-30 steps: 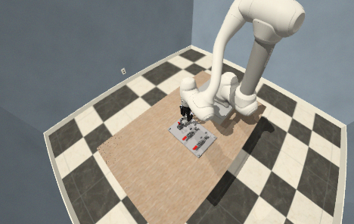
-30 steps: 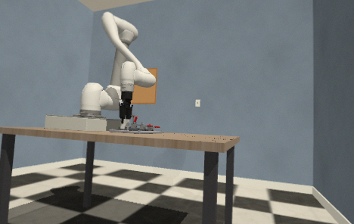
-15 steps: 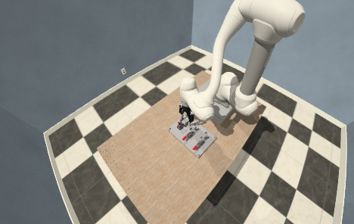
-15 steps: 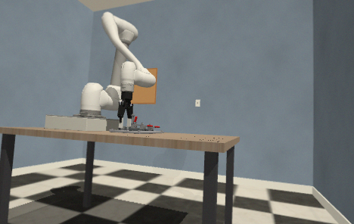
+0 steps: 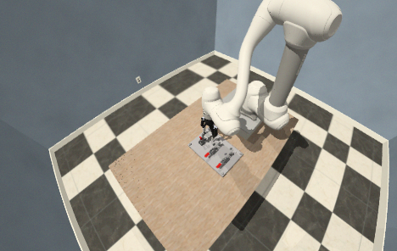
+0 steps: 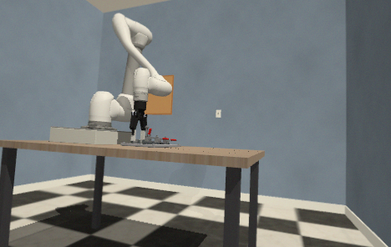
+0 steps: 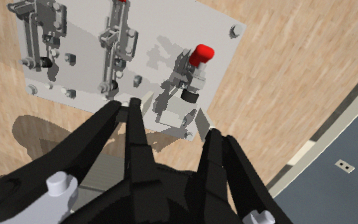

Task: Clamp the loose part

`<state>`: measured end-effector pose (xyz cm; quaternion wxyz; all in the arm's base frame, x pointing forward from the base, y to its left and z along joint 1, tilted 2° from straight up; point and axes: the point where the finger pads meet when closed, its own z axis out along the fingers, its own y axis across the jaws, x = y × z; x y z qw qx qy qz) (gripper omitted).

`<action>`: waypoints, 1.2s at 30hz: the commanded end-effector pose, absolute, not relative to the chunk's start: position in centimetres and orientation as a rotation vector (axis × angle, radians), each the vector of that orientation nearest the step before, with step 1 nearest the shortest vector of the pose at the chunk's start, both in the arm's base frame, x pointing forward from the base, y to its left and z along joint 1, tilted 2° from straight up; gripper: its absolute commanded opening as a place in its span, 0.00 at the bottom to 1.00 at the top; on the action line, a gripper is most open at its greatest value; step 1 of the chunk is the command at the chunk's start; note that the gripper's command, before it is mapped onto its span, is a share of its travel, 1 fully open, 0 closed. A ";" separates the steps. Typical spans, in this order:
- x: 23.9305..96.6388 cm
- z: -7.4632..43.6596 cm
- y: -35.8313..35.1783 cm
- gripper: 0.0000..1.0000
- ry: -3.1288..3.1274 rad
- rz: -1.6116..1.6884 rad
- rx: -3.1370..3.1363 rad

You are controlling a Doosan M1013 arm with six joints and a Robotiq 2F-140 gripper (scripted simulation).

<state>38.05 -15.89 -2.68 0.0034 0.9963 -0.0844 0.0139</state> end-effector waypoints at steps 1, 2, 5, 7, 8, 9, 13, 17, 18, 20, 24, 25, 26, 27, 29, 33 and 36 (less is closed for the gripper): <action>38.1 -2.7 -15.9 0.62 -0.265 0.044 3.123; 38.1 -2.7 -15.9 0.62 -0.265 0.044 3.123; 38.1 -2.7 -15.9 0.62 -0.265 0.044 3.123; 38.1 -2.7 -15.9 0.62 -0.265 0.044 3.123; 38.1 -2.7 -15.9 0.62 -0.265 0.044 3.123; 38.1 -2.7 -15.9 0.62 -0.265 0.044 3.123; 38.1 -2.7 -15.9 0.62 -0.265 0.044 3.123; 38.0 -2.6 -15.9 0.62 -0.265 0.044 3.123; 38.0 -2.5 -15.9 0.62 -0.265 0.044 3.123; 38.0 -2.2 -15.9 0.62 -0.265 0.044 3.123; 38.0 -1.2 -15.9 0.62 -0.265 0.044 3.123; 38.0 -0.9 -15.9 0.62 -0.265 0.044 3.123; 38.0 -0.5 -15.9 0.62 -0.265 0.044 3.123; 38.0 -0.5 -15.9 0.62 -0.265 0.044 3.123; 38.0 -0.2 -15.9 0.62 -0.265 0.044 3.123; 37.9 1.3 -15.8 0.62 -0.265 0.044 3.123; 37.9 2.3 -15.8 0.62 -0.265 0.044 3.123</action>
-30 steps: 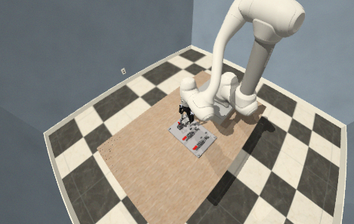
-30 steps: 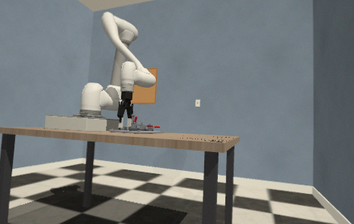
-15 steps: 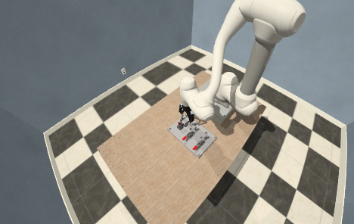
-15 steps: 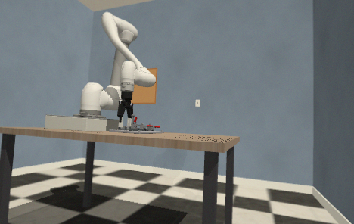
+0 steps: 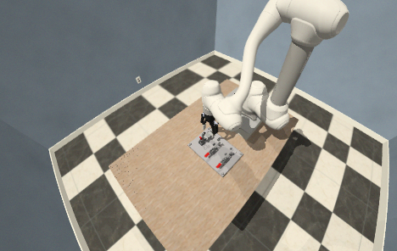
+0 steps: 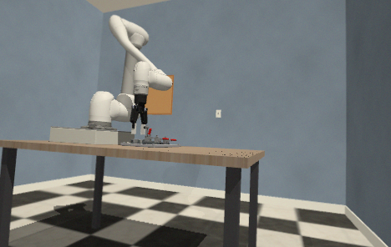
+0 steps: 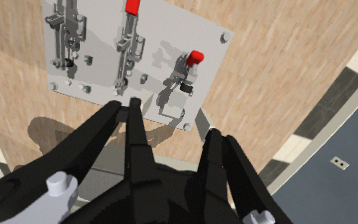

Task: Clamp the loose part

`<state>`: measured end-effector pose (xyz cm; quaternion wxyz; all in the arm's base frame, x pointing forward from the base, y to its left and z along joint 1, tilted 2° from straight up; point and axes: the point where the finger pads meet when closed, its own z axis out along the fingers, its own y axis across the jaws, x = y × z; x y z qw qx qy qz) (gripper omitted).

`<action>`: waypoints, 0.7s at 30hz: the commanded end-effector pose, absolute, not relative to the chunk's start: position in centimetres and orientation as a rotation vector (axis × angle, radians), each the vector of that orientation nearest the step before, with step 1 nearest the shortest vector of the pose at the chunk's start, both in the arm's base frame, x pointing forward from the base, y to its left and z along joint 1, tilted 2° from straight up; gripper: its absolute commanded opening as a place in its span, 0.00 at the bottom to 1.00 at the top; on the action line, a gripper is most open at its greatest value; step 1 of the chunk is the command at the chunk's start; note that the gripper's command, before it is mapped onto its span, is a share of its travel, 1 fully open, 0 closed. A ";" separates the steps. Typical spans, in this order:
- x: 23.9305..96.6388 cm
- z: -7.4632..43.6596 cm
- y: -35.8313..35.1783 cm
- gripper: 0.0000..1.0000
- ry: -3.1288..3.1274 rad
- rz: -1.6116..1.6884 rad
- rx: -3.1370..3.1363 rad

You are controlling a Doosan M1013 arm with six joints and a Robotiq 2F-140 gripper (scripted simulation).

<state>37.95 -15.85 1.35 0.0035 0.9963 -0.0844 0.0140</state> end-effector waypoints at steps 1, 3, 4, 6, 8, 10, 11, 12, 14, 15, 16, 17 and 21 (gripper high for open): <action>37.9 2.5 -15.8 0.62 -0.265 0.044 3.123; 37.9 2.9 -15.8 0.62 -0.265 0.044 3.123; 37.9 3.1 -15.8 0.62 -0.265 0.044 3.123; 37.9 3.3 -15.8 0.62 -0.265 0.044 3.123; 37.9 3.3 -15.8 0.62 -0.265 0.044 3.123; 37.9 3.3 -15.8 0.62 -0.265 0.044 3.123; 37.9 3.3 -15.8 0.62 -0.265 0.044 3.123; 37.9 3.3 -15.8 0.62 -0.265 0.044 3.123; 37.9 3.3 -15.8 0.62 -0.265 0.044 3.123; 37.9 3.3 -15.8 0.62 -0.265 0.044 3.123; 37.9 3.3 -15.8 0.62 -0.265 0.044 3.123; 37.9 3.3 -15.8 0.62 -0.265 0.044 3.123; 37.9 3.3 -15.8 0.62 -0.265 0.044 3.123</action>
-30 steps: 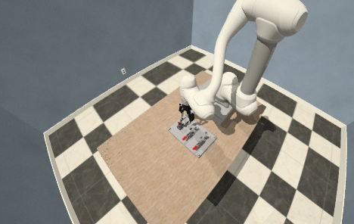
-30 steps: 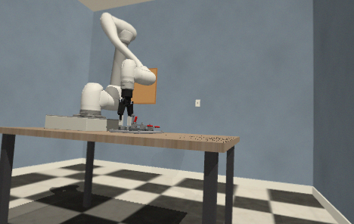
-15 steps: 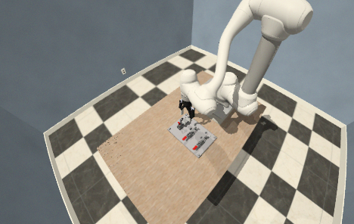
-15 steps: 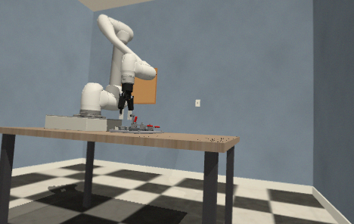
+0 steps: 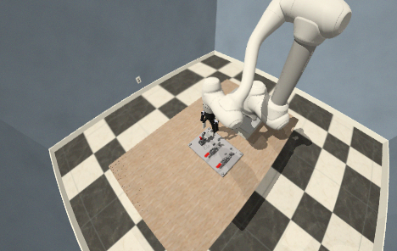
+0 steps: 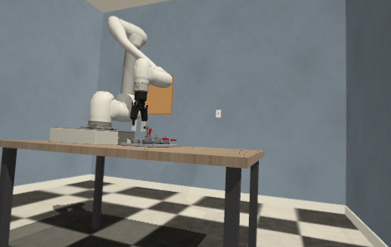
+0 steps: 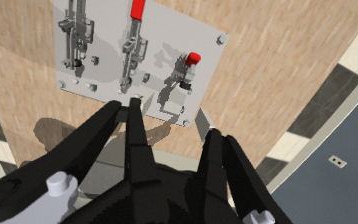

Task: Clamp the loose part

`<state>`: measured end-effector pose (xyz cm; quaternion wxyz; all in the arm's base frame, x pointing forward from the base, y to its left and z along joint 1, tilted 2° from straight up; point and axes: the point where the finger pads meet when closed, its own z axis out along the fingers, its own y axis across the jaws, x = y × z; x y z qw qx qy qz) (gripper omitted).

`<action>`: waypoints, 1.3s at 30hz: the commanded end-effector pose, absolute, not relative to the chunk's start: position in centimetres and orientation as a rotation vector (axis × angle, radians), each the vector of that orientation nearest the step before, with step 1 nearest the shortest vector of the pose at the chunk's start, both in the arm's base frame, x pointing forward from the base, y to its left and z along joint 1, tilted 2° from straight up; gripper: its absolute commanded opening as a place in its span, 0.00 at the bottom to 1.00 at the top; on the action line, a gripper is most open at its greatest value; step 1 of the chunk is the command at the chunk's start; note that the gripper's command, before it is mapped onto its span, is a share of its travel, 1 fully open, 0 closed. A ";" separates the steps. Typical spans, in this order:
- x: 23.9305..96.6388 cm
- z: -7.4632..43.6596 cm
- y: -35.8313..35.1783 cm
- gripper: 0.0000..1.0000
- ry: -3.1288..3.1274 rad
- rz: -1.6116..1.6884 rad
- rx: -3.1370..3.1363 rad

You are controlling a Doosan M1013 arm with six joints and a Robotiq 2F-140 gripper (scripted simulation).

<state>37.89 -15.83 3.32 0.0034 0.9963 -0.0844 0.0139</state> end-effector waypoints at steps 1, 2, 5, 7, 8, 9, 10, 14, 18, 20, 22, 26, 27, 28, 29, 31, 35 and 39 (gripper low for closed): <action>37.9 3.3 -15.8 0.62 -0.265 0.044 3.123; 37.9 3.3 -15.8 0.62 -0.265 0.044 3.123; 37.9 3.3 -15.8 0.35 -0.265 0.044 3.123; 37.9 3.5 -15.8 0.35 -0.265 0.044 3.123; 37.9 3.6 -15.8 0.35 -0.265 0.044 3.123; 37.9 3.9 -15.8 0.35 -0.265 0.044 3.123; 37.9 4.2 -15.8 0.35 -0.265 0.044 3.123; 37.8 6.3 -15.8 0.35 -0.265 0.044 3.123; 37.7 9.3 -15.8 0.35 -0.265 0.044 3.123; 37.7 10.8 -15.8 0.35 -0.265 0.044 3.123; 37.7 10.8 -15.8 0.35 -0.265 0.044 3.123; 37.6 12.7 -15.7 0.35 -0.265 0.044 3.123; 37.6 12.9 -15.7 0.35 -0.265 0.044 3.123; 37.6 13.1 -15.7 0.35 -0.265 0.044 3.123; 37.6 13.1 -15.7 0.35 -0.265 0.044 3.123; 37.6 13.1 -15.7 0.35 -0.265 0.044 3.123; 37.8 13.1 -15.8 0.35 -0.265 0.044 3.123; 38.0 13.1 -15.8 0.35 -0.265 0.044 3.123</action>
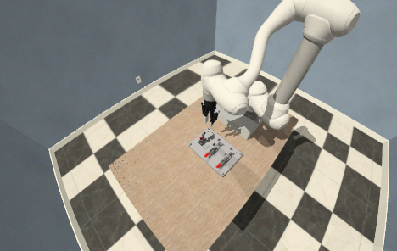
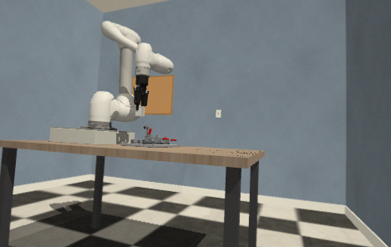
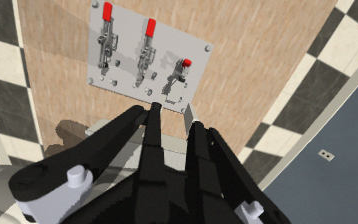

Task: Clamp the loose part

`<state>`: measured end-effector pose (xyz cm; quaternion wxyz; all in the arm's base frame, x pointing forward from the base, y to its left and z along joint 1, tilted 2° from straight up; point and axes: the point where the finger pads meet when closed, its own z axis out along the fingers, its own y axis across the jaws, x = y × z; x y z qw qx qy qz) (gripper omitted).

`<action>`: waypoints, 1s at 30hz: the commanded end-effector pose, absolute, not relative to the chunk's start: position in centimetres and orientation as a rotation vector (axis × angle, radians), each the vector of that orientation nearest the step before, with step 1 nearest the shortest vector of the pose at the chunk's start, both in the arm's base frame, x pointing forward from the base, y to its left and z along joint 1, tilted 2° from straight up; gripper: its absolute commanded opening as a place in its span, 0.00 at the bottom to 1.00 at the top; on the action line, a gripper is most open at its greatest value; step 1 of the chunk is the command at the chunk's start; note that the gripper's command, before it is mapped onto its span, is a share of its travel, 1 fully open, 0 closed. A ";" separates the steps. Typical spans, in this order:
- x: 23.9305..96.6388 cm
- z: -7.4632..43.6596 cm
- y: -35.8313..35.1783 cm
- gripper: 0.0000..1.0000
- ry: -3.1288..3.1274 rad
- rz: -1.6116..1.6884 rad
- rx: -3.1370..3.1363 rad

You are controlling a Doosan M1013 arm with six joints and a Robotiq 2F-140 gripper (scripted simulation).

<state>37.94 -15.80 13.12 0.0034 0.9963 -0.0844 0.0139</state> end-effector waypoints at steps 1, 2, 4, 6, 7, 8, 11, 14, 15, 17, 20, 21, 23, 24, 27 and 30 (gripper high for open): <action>38.2 13.1 -15.8 0.35 -0.265 0.044 3.123; 38.4 13.1 -15.9 0.35 -0.265 0.044 3.123; 38.9 13.2 -16.0 0.35 -0.265 0.044 3.123; 39.6 13.2 -16.1 0.35 -0.265 0.044 3.123; 39.9 13.2 -16.1 0.35 -0.265 0.044 3.123; 40.3 13.2 -16.2 0.35 -0.265 0.044 3.123; 41.5 13.2 -16.4 0.35 -0.265 0.044 3.123; 42.8 13.3 -16.6 0.35 -0.265 0.044 3.123; 43.2 13.3 -16.7 0.35 -0.265 0.044 3.123; 43.2 13.3 -16.7 0.35 -0.265 0.044 3.123; 44.2 13.3 -16.9 0.35 -0.265 0.044 3.123; 44.5 13.3 -16.9 0.35 -0.265 0.044 3.123; 45.0 13.3 -17.0 0.35 -0.265 0.044 3.123; 45.2 13.3 -17.1 0.35 -0.265 0.044 3.123; 45.5 13.3 -17.1 0.35 -0.265 0.044 3.123; 45.6 13.4 -17.1 0.35 -0.265 0.044 3.123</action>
